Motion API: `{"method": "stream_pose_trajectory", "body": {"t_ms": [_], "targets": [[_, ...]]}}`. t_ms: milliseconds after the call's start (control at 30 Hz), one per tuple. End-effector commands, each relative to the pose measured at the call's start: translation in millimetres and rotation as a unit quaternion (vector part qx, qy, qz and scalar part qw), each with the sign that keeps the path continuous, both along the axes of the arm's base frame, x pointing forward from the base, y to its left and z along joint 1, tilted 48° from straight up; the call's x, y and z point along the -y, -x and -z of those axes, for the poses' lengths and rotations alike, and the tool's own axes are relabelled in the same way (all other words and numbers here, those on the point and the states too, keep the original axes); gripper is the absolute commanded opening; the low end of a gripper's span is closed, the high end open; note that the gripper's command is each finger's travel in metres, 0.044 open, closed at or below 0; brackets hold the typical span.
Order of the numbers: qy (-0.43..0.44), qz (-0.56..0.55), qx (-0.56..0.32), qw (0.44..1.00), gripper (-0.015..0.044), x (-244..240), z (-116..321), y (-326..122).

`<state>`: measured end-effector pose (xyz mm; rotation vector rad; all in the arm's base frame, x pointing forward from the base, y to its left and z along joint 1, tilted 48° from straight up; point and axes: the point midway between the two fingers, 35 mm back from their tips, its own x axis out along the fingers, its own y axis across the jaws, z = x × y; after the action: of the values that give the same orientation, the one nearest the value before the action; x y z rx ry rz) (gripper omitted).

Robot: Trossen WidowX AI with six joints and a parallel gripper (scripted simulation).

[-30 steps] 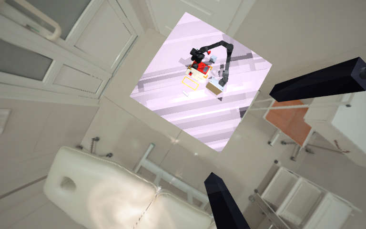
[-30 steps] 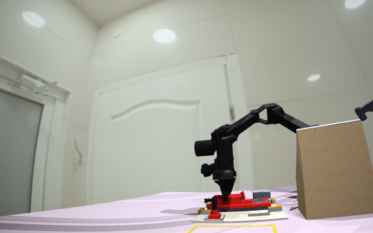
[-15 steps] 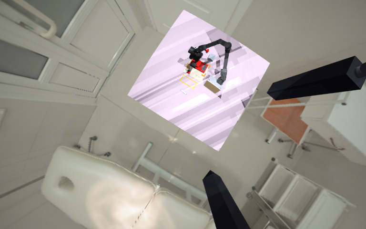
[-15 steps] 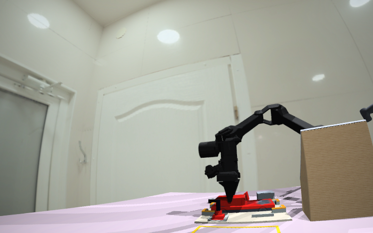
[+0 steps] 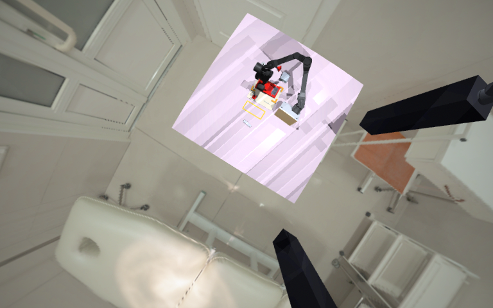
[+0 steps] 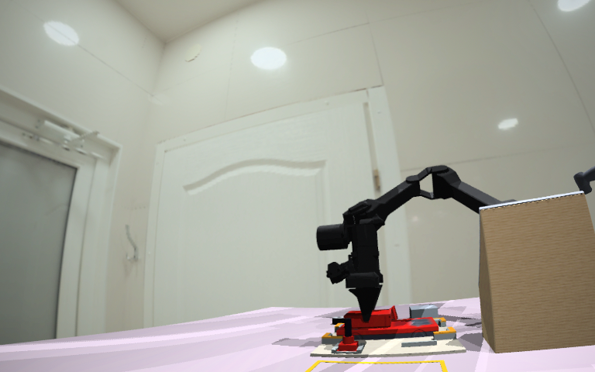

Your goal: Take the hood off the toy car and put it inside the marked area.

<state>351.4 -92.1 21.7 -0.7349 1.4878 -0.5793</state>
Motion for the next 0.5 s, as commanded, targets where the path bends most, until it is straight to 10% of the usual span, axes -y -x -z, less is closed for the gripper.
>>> {"method": "stream_pose_trajectory", "body": {"t_ms": [0,467], "targets": [[-0.001,0.001,0.001,1.0,0.0,-2.3,-1.9,0.0],[-0.001,0.001,0.001,1.0,0.0,-9.2,-7.8,0.0]]}}
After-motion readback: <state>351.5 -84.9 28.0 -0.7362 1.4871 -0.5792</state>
